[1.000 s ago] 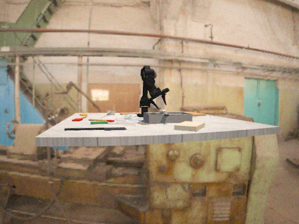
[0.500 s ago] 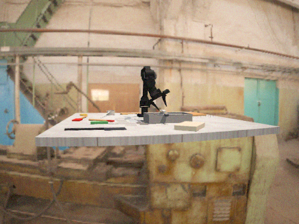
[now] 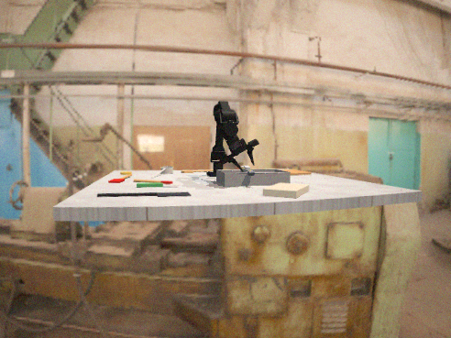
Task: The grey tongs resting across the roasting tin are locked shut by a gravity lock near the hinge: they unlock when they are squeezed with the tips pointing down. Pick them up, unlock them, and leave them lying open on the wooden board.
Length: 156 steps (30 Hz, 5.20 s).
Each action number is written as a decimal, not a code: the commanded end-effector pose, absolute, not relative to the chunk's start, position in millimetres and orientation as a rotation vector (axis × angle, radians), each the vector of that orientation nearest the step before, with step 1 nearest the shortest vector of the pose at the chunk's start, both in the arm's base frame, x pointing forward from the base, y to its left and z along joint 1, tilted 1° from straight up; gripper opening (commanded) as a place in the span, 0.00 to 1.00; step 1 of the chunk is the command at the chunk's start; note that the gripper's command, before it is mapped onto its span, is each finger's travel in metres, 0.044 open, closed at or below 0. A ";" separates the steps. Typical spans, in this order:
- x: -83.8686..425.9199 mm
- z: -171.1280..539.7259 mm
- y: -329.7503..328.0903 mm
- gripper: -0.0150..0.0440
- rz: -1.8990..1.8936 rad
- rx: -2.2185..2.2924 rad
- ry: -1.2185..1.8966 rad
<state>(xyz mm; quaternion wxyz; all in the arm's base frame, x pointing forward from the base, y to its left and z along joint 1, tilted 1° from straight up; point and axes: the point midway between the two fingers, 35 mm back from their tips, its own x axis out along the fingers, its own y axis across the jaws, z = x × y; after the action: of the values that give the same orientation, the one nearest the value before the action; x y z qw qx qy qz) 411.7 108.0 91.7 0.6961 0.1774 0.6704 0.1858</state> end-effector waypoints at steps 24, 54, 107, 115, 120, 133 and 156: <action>407.9 50.5 130.5 0.69 0.414 0.405 1.508; 411.5 76.0 131.6 0.00 0.417 0.401 1.501; 390.9 126.6 153.3 0.00 0.062 -0.036 1.554; 366.7 136.1 199.9 0.00 0.182 -0.147 1.546; 347.4 142.8 229.8 0.00 0.254 -0.218 1.538; 286.1 159.9 297.6 0.00 0.440 -0.399 1.505; 176.9 183.0 366.1 0.00 0.713 -0.657 1.431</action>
<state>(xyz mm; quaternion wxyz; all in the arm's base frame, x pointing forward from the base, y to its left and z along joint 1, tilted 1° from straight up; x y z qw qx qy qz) 180.6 363.9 179.9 0.6506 -0.2858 0.6336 0.3061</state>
